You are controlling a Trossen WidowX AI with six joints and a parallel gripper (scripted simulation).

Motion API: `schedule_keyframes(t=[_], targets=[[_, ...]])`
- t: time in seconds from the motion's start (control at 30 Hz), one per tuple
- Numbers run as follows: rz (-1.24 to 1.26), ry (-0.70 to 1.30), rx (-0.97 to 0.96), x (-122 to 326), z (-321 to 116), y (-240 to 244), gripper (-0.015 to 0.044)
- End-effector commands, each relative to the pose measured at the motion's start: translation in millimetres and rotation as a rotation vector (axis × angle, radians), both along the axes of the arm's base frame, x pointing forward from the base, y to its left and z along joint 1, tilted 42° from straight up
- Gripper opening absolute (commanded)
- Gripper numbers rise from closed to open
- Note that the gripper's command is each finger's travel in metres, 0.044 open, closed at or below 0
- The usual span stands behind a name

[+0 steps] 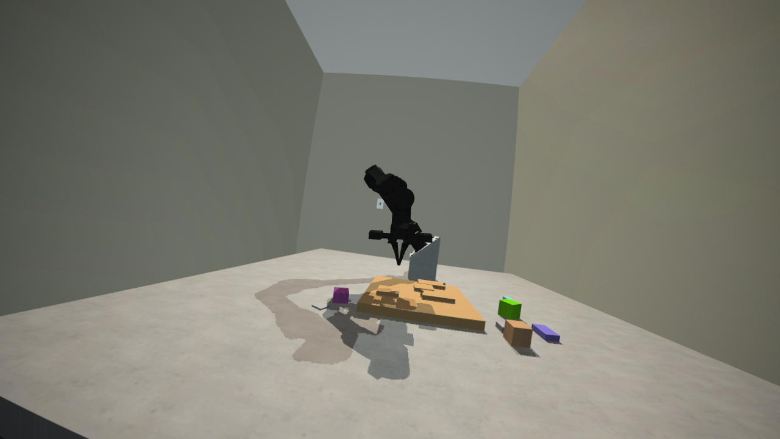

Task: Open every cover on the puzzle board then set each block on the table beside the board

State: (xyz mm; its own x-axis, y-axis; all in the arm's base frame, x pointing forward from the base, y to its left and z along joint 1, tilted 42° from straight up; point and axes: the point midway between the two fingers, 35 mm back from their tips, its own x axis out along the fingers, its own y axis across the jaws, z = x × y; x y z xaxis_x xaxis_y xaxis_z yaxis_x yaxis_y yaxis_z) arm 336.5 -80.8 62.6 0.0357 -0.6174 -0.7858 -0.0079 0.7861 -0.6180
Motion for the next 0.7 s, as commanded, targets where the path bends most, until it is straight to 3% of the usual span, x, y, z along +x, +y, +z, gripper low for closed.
schedule_keyframes(t=[0.0, 0.67], targets=[[-0.069, 0.005, -0.058, -0.9, 1.1, -17.7, 0.0000], [-0.081, 0.006, -0.069, -1.1, 1.4, -20.8, 0.0000]])
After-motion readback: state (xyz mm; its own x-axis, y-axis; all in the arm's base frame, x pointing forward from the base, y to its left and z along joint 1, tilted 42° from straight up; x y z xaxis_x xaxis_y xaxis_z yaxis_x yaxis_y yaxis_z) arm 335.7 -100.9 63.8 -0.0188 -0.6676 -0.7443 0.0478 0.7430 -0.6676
